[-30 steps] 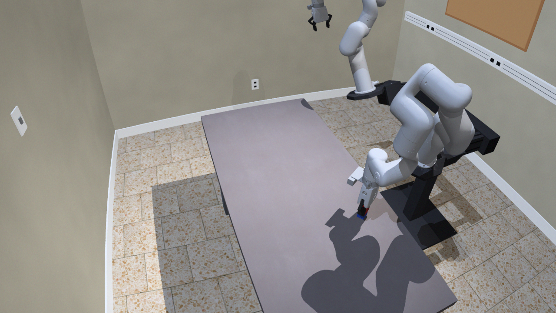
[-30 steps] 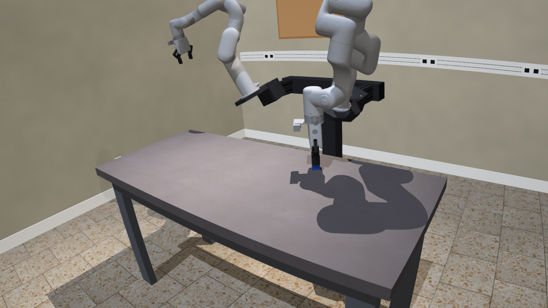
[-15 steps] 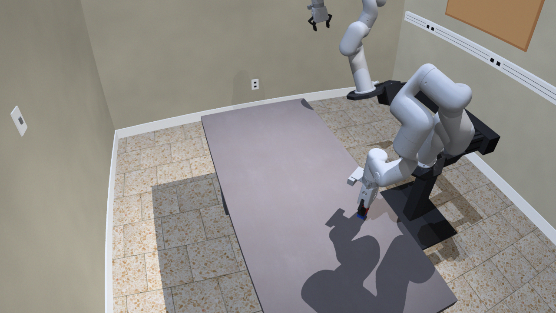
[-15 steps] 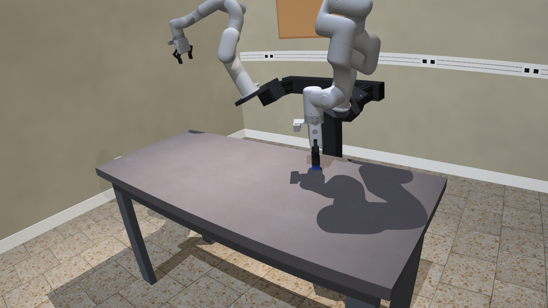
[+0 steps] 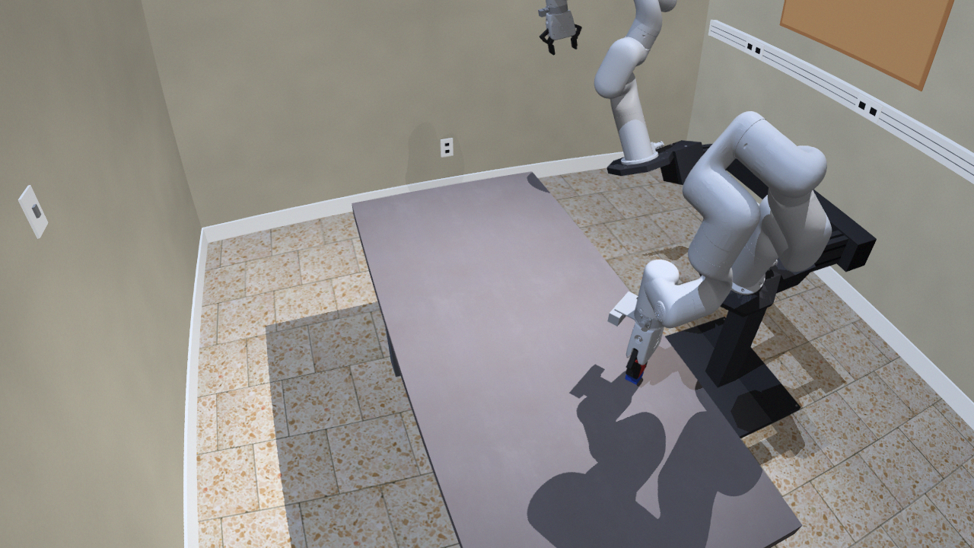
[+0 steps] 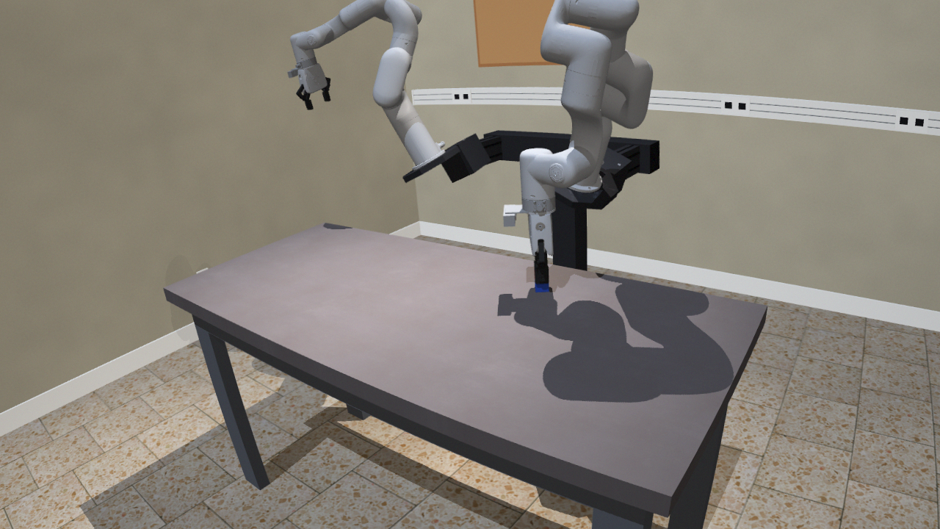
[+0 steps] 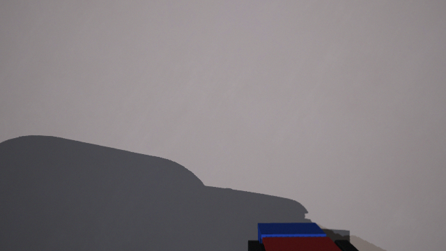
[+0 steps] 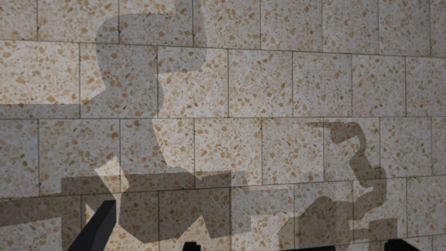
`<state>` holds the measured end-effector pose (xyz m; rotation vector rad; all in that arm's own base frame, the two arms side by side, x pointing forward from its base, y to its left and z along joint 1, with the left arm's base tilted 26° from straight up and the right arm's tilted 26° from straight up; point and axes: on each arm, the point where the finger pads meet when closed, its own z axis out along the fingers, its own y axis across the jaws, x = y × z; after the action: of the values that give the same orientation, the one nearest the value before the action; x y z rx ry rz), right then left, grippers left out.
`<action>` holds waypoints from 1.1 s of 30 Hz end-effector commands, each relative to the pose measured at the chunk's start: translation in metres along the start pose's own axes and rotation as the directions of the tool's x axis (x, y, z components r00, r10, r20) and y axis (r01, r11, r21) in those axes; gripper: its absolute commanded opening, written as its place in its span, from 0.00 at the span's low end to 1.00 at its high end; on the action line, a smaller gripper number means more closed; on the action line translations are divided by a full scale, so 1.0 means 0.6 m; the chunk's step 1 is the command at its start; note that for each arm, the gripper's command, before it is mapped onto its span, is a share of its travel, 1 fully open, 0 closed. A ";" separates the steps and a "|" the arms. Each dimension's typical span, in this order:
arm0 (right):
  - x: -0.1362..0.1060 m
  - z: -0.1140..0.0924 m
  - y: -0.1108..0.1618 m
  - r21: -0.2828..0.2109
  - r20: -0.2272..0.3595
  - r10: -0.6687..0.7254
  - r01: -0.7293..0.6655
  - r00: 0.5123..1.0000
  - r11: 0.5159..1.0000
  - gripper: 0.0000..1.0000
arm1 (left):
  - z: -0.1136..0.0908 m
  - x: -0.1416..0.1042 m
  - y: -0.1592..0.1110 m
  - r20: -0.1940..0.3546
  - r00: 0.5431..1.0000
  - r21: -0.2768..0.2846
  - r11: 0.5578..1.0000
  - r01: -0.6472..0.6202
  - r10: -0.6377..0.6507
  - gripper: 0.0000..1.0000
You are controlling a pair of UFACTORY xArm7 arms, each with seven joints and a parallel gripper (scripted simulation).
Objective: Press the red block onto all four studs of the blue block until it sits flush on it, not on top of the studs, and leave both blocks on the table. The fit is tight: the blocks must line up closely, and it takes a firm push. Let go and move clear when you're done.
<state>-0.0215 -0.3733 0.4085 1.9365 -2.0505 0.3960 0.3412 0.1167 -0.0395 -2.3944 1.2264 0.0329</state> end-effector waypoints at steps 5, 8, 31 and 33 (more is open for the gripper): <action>0.001 -0.002 0.000 0.001 -0.003 0.001 -0.001 1.000 1.000 1.00 | 0.000 0.001 -0.001 -0.001 1.000 0.001 1.000 0.000 0.000 0.00; 0.001 -0.002 0.000 0.001 -0.003 0.001 -0.001 1.000 1.000 1.00 | 0.000 0.001 -0.001 -0.001 1.000 0.001 1.000 0.000 0.000 0.00; 0.001 -0.002 0.000 0.001 -0.003 0.001 -0.001 1.000 1.000 1.00 | 0.009 0.001 -0.001 -0.001 1.000 0.001 1.000 0.000 0.000 0.00; 0.001 -0.002 0.000 0.001 -0.003 0.001 -0.001 1.000 1.000 1.00 | 0.009 0.001 -0.001 -0.001 1.000 0.001 1.000 0.000 0.000 0.00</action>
<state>-0.0215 -0.3733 0.4085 1.9365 -2.0505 0.3960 0.3424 0.1186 -0.0444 -2.3948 1.2265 0.0317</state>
